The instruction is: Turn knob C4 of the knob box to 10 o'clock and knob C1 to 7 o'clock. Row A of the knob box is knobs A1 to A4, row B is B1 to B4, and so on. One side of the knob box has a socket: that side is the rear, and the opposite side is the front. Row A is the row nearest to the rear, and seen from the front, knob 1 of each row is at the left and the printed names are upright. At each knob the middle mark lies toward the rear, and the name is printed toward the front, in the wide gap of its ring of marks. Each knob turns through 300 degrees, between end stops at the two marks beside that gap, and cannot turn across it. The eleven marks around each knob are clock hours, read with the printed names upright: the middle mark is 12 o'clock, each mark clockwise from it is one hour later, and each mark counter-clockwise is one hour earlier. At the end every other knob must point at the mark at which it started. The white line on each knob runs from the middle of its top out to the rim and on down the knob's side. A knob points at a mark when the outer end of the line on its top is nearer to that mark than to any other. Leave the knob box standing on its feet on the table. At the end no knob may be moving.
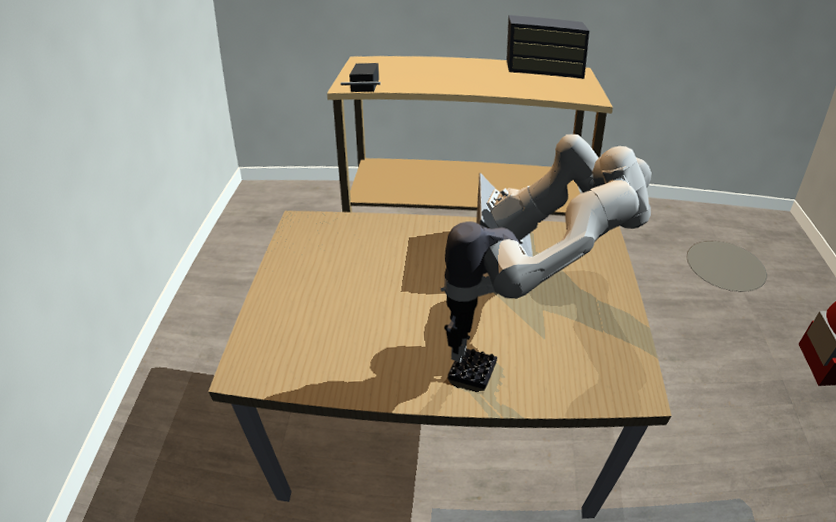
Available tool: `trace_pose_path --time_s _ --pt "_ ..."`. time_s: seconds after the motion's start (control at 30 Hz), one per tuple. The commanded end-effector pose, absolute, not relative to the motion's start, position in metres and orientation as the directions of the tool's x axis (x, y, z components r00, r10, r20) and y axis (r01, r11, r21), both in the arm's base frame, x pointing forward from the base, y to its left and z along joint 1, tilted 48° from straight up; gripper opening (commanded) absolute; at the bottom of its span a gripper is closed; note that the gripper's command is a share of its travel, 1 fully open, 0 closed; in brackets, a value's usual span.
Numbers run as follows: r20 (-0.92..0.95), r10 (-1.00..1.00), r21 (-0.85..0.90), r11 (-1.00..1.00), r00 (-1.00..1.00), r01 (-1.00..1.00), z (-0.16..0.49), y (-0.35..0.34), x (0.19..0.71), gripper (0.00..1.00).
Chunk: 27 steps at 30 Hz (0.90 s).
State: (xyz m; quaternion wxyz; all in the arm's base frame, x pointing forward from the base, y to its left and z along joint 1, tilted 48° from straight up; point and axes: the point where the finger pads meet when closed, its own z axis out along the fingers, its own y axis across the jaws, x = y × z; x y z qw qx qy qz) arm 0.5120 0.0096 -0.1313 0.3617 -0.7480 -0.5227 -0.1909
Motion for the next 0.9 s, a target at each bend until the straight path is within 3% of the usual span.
trace_pose_path --time_s 0.0,0.87 --pt "0.663 0.645 -0.339 -0.193 0.38 0.921 -0.1359 0.0132 0.5114 0.12" --pt "0.663 0.645 -0.339 -0.193 0.38 0.921 -0.1411 0.019 0.5108 0.12"
